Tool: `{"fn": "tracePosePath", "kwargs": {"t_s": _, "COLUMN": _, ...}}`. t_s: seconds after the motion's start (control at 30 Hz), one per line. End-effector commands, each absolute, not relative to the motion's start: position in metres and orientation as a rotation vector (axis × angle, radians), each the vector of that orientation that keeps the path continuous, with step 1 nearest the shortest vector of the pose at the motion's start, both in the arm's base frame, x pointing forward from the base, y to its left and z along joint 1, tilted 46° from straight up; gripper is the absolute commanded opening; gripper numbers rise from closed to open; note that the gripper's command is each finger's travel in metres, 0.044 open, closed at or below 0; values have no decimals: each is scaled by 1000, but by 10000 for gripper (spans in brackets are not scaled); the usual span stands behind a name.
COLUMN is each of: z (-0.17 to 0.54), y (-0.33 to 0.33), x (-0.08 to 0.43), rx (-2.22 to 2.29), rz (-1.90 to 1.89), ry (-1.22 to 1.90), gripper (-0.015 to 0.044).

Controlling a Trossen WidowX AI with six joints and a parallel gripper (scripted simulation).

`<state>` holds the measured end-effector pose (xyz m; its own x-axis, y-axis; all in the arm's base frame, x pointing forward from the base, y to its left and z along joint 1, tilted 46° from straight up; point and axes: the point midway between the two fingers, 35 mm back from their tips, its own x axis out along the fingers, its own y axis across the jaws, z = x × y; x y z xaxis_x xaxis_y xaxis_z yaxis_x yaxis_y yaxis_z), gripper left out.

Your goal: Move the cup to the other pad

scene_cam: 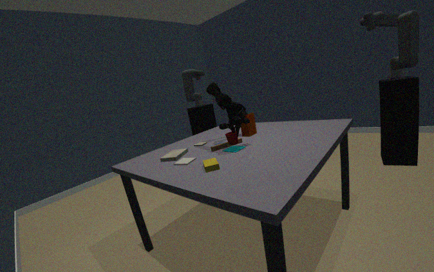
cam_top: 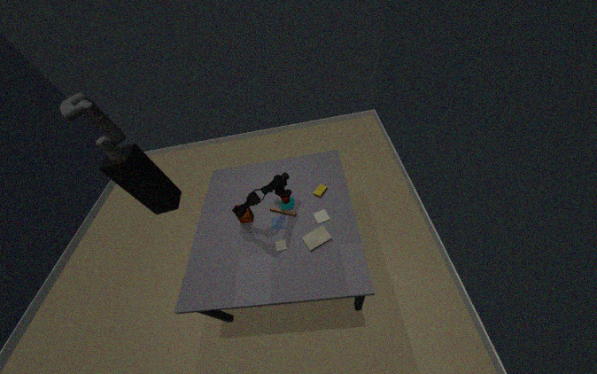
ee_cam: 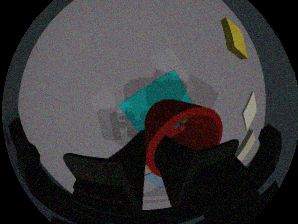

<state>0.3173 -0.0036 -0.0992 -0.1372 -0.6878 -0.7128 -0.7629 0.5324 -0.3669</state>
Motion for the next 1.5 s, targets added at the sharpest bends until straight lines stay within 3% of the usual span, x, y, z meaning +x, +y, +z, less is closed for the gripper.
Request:
{"fn": "tracePosePath", "kwargs": {"t_s": 0.0, "z": -106, "y": -11, "x": 314, "rx": -1204, "rz": 107, "ry": 1873, "gripper": 0}}
{"fn": "tracePosePath", "kwargs": {"t_s": 0.93, "z": -118, "y": -23, "x": 313, "rx": -1194, "rz": 102, "ry": 1868, "gripper": 0}}
{"fn": "tracePosePath", "kwargs": {"t_s": 1.1, "z": -118, "y": -23, "x": 313, "rx": -1194, "rz": 102, "ry": 1868, "gripper": 128}}
{"fn": "tracePosePath", "kwargs": {"t_s": 1.47, "z": -114, "y": -18, "x": 314, "rx": -1195, "rz": 104, "ry": 1869, "gripper": 128}}
